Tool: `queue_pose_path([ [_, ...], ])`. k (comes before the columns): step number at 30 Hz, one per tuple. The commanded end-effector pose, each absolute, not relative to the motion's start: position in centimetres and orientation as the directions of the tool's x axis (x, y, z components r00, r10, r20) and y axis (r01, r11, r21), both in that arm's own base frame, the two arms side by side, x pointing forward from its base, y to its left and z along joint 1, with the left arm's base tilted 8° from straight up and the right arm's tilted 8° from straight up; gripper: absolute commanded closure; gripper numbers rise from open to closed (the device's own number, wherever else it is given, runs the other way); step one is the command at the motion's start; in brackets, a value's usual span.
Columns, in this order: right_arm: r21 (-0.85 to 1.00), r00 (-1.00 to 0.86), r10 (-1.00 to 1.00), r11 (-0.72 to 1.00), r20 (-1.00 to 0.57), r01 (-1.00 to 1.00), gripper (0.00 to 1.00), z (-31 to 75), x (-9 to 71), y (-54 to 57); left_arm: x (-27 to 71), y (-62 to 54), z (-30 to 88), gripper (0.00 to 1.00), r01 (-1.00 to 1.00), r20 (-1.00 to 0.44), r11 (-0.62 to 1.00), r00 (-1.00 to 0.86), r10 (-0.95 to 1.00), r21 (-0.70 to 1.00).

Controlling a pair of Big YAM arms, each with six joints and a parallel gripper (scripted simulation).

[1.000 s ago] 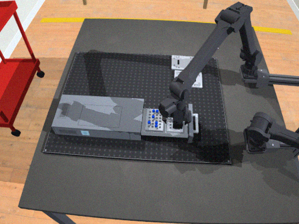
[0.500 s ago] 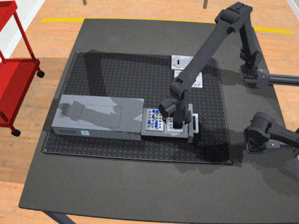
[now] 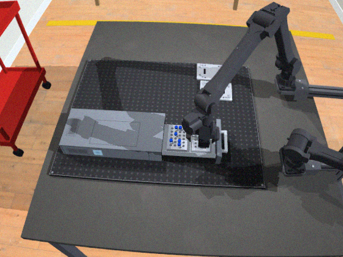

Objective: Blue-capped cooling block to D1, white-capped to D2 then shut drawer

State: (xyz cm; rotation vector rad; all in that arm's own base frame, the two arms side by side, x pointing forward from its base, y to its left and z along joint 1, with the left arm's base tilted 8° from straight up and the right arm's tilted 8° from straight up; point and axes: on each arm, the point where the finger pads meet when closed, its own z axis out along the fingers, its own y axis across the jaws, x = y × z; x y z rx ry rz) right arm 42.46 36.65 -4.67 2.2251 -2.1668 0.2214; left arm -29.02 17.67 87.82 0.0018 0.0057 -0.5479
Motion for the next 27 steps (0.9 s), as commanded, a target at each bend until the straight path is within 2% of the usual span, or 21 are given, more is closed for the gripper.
queue_pose_path([
  [1,-0.085,0.027,-0.993,-0.037,0.117,-0.996,0.00,-4.67,43.38,36.88,-27.21,16.29,88.61,1.00,0.514,-0.040,0.858,0.857,-0.514,0.001],
  [27,-0.087,0.027,-0.993,-0.037,0.115,-0.996,0.00,-4.67,43.42,36.88,-27.21,16.29,88.61,1.00,0.514,-0.040,0.858,0.857,-0.514,0.001],
])
